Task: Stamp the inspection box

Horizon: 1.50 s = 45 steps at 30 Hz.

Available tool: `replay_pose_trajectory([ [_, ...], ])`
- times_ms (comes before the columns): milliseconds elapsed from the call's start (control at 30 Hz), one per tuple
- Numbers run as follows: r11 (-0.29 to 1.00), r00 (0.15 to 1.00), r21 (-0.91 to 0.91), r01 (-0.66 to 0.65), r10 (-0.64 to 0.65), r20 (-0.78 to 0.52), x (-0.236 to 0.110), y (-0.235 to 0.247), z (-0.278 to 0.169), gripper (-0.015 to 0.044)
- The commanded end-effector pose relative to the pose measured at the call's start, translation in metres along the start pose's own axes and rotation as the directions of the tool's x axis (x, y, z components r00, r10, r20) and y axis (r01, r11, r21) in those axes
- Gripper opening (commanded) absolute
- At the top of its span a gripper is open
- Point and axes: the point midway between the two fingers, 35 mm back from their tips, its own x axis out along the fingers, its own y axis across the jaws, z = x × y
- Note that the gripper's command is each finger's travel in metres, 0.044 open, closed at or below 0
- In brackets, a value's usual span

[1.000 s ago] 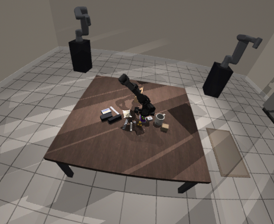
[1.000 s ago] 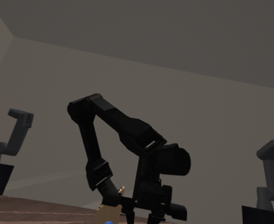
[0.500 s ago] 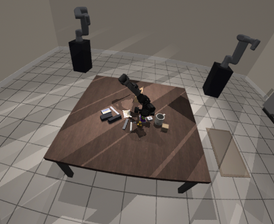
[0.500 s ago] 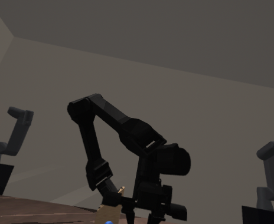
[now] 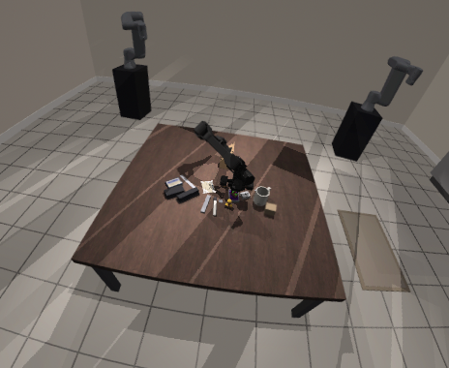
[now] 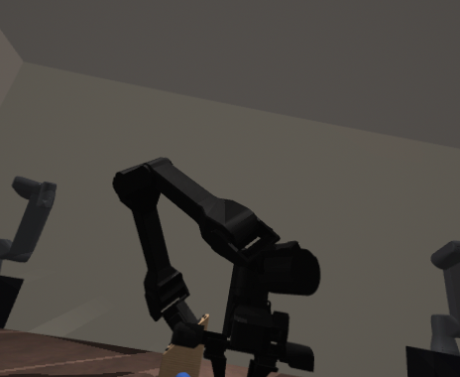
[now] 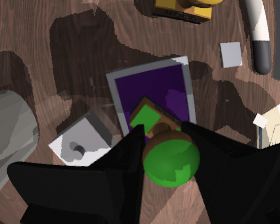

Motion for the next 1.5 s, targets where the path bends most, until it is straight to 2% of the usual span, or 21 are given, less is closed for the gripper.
replay_pose_trajectory([
  [0,1.000,1.000,-0.002,0.006,-0.006,-0.005,0.004,-0.001,-0.001,0.0000],
  [1467,1.000,1.000,-0.002,0.005,-0.005,-0.005,-0.008,-0.001,-0.001,0.0000],
])
